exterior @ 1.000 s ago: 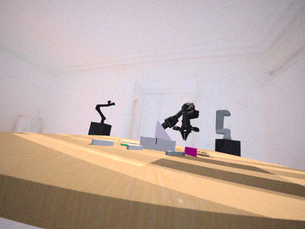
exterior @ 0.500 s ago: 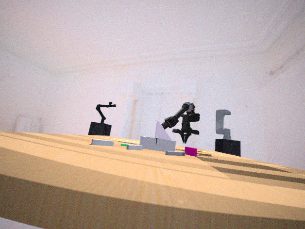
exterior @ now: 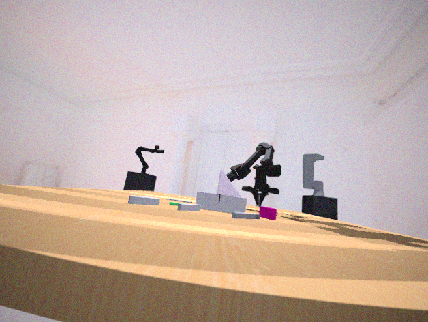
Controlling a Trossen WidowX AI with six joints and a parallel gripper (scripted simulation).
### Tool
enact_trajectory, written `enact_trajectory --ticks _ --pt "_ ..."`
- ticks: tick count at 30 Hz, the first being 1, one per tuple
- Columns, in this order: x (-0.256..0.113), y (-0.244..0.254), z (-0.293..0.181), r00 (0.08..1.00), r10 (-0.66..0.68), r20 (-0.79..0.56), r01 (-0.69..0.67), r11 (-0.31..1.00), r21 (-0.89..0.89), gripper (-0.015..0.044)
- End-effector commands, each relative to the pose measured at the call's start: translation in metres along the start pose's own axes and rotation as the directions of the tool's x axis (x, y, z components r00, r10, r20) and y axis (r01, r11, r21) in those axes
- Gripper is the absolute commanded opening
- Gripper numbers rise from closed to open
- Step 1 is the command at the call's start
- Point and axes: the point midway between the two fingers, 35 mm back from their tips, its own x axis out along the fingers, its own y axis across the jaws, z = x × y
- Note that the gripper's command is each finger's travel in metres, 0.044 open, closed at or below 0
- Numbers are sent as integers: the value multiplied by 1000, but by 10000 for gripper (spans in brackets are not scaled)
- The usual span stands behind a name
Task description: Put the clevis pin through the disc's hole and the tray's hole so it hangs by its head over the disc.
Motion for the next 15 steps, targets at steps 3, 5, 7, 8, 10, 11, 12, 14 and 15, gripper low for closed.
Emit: enact_trajectory --ticks 3,5,7,8,10,11,12,14,15 --pt "10 2 -1 1000 5 -3 -5 1000 9 0" --pt "13 2 -1 1000 5 -3 -5 1000 9 0" --pt "16 2 -1 1000 5 -3 -5 1000 10 0" --pt "18 2 -1 1000 5 -3 -5 1000 10 0" --pt "21 2 -1 1000 5 -2 -5 1000 10 0" --pt "22 2 0 1000 5 -2 -5 1000 10 0" --pt "24 2 0 1000 5 -2 -5 1000 10 0" --pt "26 2 0 1000 4 -2 -4 1000 10 0" --pt "26 2 0 1000 4 -2 -4 1000 10 0"
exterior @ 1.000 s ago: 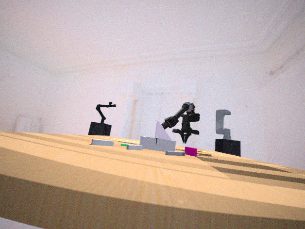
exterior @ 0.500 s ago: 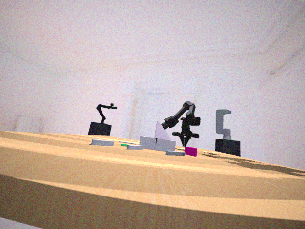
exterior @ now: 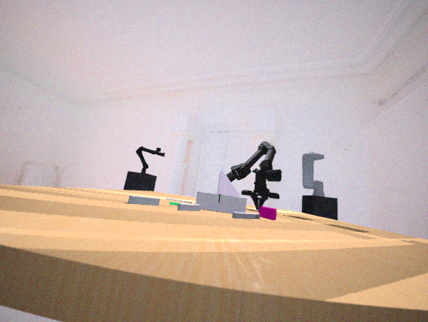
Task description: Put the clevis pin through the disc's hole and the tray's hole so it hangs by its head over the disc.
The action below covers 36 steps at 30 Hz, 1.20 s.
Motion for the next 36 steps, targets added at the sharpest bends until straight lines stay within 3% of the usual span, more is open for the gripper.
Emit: enact_trajectory --ticks 1,8,14,21,30,36 --pt "3 2 -1 1000 4 -4 -4 1000 9 0" --pt "3 2 -1 1000 4 -4 -4 1000 9 0" --pt "1 1 0 1000 1 0 -1 1000 5 158" --pt "0 -10 1 1000 -18 -19 19 1000 21 160" --pt "-6 -2 12 938 9 -345 -6 1000 9 160" --pt "-7 -1 13 930 3 -367 -1 1000 5 160"
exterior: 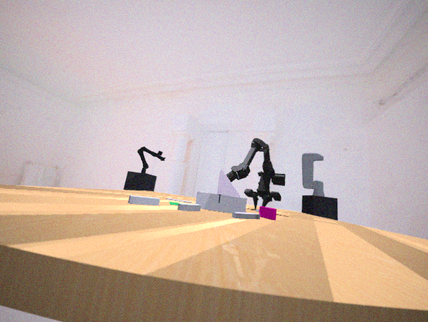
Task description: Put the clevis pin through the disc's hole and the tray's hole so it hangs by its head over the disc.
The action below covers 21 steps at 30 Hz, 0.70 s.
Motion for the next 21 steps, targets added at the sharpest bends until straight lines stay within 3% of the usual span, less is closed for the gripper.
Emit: enact_trajectory --ticks 1,21 --pt "-1 0 -1 1000 -6 -17 6 1000 6 160" --pt "7 0 2 1000 -5 -17 6 1000 6 160"
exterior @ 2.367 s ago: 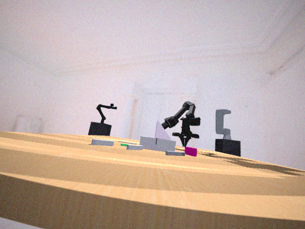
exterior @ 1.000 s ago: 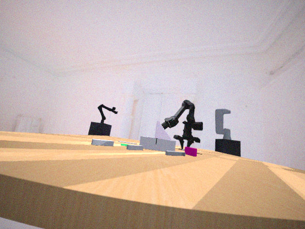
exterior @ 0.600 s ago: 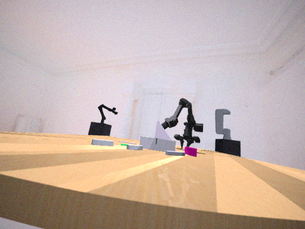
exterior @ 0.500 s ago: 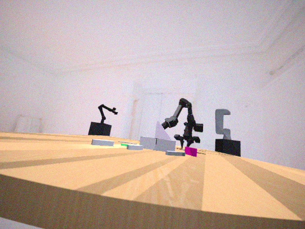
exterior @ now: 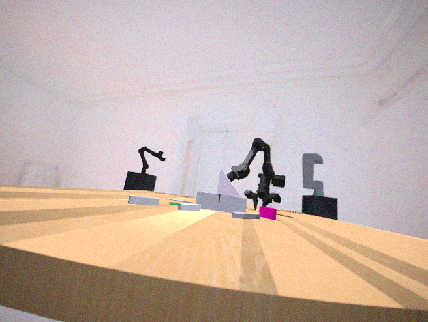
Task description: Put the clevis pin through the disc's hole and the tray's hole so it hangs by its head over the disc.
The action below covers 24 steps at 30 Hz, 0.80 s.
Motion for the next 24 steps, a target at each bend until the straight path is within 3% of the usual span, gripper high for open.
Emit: enact_trajectory --ticks 1,3,8,13,24 --pt "0 0 -1 1000 -1 -5 1 1000 5 160" --pt "0 0 -1 1000 -1 -5 1 1000 5 160" --pt "0 0 -1 1000 -1 -5 1 1000 5 29" --pt "0 0 -1 1000 -1 -5 1 1000 5 0" --pt "-4 0 -2 1000 -1 -5 1 1000 4 0"
